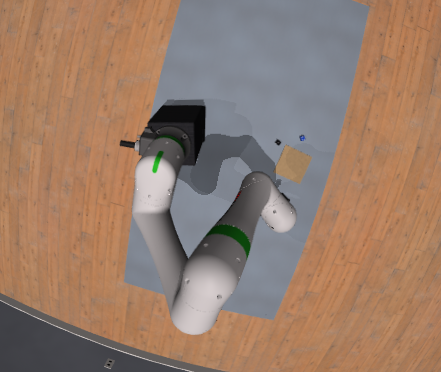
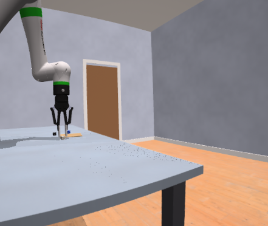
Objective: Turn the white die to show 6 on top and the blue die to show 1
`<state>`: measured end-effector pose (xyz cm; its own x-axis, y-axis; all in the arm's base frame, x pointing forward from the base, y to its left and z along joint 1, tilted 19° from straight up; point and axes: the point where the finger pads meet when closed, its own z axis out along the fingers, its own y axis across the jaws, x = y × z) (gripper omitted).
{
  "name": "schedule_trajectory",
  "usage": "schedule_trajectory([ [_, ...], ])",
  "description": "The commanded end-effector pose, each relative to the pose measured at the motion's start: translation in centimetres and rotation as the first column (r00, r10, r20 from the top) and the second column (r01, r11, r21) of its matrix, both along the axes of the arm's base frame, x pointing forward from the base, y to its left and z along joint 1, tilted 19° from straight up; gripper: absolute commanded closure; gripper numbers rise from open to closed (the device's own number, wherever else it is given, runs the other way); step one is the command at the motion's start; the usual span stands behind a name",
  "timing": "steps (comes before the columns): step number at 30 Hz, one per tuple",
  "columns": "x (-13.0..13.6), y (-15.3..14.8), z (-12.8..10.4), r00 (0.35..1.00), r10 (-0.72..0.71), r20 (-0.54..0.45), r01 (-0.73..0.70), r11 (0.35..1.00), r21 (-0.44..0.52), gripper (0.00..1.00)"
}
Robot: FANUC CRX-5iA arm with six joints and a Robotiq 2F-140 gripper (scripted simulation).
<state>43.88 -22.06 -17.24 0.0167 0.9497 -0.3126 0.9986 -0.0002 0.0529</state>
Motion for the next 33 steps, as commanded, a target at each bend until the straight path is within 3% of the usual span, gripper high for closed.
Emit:
schedule_trajectory([
  [1,0.04,-0.13,-0.37,1.0,0.0,0.002,0.0,1.0,-0.001,0.79],
  [33,0.09,-0.44,-1.31,1.0,0.0,0.002,0.0,1.0,-0.001,0.79],
])
